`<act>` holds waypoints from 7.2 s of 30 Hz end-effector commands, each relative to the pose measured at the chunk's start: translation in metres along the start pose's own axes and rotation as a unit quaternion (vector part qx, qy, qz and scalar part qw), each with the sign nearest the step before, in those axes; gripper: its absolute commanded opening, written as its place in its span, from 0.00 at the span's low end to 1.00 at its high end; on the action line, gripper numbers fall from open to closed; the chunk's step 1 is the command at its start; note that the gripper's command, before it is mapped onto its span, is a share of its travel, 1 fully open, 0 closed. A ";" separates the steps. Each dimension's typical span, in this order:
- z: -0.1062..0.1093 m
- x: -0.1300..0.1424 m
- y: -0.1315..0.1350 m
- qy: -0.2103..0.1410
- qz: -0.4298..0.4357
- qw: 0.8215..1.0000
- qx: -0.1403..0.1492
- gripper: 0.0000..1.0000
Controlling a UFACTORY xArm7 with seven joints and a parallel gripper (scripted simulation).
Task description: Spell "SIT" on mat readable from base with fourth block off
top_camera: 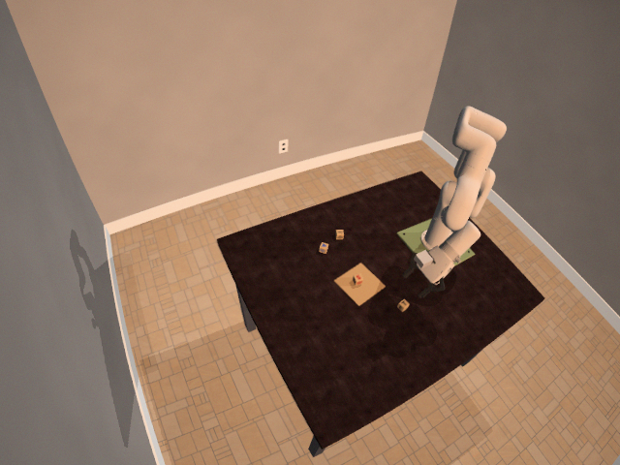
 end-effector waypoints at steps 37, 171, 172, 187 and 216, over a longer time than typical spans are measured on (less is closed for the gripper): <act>0.000 -0.001 0.000 0.001 -0.001 1.000 0.000 1.00; -0.063 -0.020 0.172 -0.004 0.001 1.000 -0.003 1.00; -0.063 -0.020 0.172 -0.004 0.001 1.000 -0.003 1.00; -0.064 -0.020 0.185 0.002 -0.001 1.000 0.000 1.00; -0.064 -0.020 0.185 0.002 -0.001 1.000 0.000 1.00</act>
Point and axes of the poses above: the point where the finger pads meet when closed, its own z axis back along the fingers, its own y axis across the jaws, x = y × z, the point moved 8 cm from there along z, back along the fingers, and after that the axes turned 15 degrees about z, right-handed, at the moved point
